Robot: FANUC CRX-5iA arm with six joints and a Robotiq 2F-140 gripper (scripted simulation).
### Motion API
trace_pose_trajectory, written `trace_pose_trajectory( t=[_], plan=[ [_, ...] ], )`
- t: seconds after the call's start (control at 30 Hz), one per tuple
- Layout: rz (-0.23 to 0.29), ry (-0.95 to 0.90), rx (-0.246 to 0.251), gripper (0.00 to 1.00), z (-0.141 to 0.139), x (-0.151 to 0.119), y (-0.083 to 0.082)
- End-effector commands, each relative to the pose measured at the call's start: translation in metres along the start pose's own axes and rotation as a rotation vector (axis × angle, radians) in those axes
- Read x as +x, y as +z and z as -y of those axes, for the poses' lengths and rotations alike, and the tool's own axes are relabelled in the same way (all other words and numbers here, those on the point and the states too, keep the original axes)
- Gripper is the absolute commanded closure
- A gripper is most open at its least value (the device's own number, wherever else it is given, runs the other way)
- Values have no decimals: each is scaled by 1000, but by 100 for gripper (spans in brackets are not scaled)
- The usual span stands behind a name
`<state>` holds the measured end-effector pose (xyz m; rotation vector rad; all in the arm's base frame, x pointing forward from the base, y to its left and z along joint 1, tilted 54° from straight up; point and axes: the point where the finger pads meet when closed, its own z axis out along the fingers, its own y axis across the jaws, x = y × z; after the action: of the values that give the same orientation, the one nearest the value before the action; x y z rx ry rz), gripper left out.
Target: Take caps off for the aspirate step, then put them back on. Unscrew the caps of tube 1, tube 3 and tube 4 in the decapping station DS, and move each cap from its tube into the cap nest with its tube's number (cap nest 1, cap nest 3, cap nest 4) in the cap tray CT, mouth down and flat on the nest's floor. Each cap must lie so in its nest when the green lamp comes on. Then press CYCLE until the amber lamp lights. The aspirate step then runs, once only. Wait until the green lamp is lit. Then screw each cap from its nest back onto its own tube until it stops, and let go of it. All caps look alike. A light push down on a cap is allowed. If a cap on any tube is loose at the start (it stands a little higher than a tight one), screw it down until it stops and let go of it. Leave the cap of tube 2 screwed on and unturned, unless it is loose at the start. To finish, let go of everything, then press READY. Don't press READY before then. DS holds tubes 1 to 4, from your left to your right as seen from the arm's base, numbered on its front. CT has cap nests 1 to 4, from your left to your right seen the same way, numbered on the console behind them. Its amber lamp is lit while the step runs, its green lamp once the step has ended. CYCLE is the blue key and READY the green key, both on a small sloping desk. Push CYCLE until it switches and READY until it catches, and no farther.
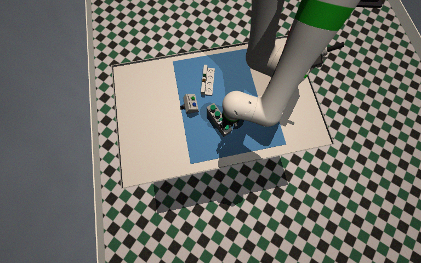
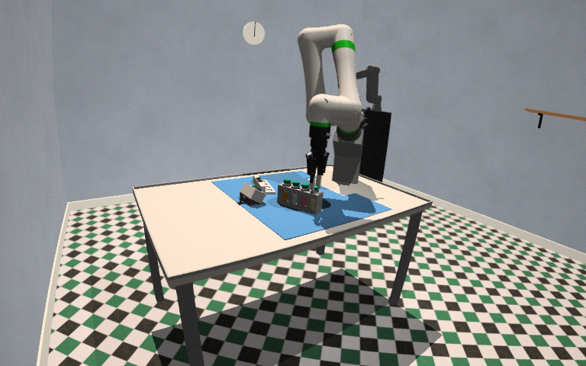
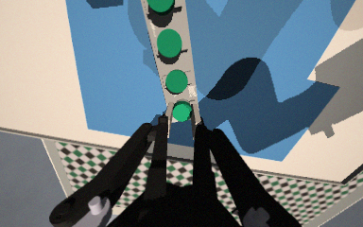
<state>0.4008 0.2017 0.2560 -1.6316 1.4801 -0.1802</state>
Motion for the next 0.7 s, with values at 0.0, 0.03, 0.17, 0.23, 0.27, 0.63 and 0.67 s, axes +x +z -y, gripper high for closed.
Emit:
trace_pose_trajectory(
  t=[0.0,0.03,0.17,0.23,0.27,0.63,0.67],
  plan=[
    [-2,0,2,100,0,0,0],
    [-2,0,2,100,0,0,0],
    [-3,-150,2,100,0,0,0],
    [-3,-250,2,100,0,0,0],
    [-3,-300,2,100,0,0,0],
    [-3,-523,1,100,0,0,0],
    [-3,-523,1,100,0,0,0]
  ],
)
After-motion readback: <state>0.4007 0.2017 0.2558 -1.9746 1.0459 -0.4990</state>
